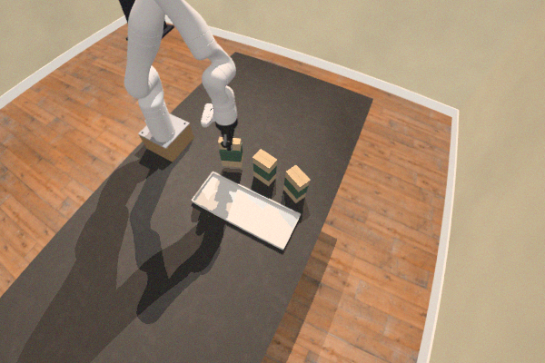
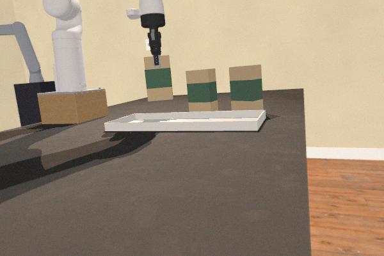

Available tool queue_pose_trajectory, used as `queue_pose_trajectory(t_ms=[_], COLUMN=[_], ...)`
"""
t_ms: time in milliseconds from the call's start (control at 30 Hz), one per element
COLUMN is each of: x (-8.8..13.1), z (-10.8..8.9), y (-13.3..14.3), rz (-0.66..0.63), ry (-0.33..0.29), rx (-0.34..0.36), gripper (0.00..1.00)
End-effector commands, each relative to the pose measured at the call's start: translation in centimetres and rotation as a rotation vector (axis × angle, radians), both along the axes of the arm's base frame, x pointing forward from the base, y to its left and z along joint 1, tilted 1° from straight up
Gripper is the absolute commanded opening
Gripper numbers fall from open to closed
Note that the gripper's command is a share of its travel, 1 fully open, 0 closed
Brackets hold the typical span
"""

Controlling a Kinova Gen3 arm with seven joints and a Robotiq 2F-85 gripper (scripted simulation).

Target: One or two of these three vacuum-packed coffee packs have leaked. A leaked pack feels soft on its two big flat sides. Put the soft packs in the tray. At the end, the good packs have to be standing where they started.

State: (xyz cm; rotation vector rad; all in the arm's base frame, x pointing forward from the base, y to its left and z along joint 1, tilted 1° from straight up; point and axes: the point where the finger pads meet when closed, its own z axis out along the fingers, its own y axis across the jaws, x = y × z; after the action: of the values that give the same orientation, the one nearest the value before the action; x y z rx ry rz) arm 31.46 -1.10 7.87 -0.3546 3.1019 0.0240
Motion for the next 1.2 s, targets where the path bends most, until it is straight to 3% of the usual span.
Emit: queue_pose_trajectory(t_ms=[0,433,933,1167], x=[0.0,-0.6,-2.0,-2.2], z=[0.0,0.0,-0.2,-0.2], y=[-0.2,-3.9,-11.9,-13.3], rz=[-0.002,-0.002,-0.002,-0.002], ry=[-0.001,-0.001,-0.001,-0.001], rx=[0.000,0.000,0.000,0.000], gripper=[0.25,0.25,0.25,0.25])
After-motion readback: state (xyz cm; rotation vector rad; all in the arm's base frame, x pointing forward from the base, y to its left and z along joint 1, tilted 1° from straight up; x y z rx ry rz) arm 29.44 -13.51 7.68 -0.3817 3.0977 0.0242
